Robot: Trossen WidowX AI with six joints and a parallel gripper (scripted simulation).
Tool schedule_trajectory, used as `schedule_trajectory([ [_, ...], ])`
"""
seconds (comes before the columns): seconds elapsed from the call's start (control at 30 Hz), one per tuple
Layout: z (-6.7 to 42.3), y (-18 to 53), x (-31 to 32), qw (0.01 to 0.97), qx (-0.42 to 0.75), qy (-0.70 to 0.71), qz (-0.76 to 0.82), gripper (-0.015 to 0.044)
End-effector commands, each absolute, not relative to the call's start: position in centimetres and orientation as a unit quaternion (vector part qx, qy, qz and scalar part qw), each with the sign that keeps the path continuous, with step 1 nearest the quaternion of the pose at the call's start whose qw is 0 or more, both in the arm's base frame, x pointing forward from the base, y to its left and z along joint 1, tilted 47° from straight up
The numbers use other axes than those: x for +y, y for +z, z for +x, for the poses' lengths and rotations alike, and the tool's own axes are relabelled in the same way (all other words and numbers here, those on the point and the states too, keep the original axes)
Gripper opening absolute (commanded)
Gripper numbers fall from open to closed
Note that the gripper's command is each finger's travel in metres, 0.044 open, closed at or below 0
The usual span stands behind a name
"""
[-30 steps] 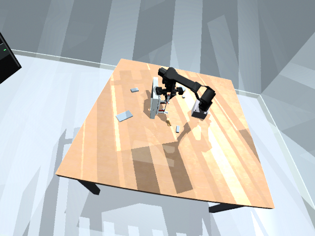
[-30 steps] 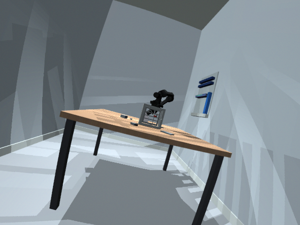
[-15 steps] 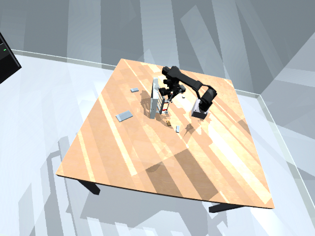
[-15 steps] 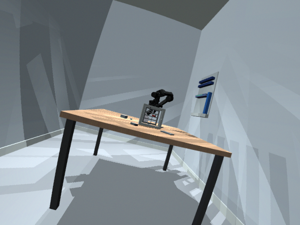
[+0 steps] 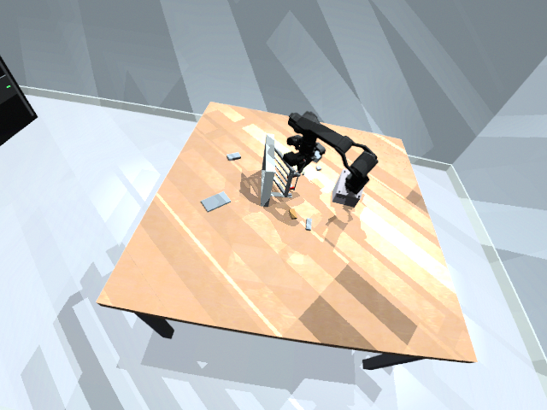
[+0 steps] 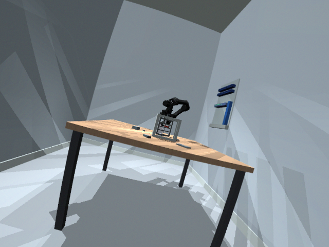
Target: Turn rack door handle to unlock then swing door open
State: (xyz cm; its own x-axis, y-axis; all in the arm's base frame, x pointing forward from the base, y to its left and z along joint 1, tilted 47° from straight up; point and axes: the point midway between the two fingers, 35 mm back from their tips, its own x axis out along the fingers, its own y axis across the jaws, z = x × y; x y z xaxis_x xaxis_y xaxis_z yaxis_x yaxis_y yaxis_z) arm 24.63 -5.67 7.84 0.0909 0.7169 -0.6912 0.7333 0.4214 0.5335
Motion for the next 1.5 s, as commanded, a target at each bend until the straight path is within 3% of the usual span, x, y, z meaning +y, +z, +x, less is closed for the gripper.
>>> schedule_trajectory([
  [0.0, 24.3, 7.3, -6.1, 0.531, 0.672, 0.020, 0.516, 0.0013],
  [1.47, 21.7, 0.0, -12.9, 0.670, 0.630, 0.234, 0.315, 0.0013],
])
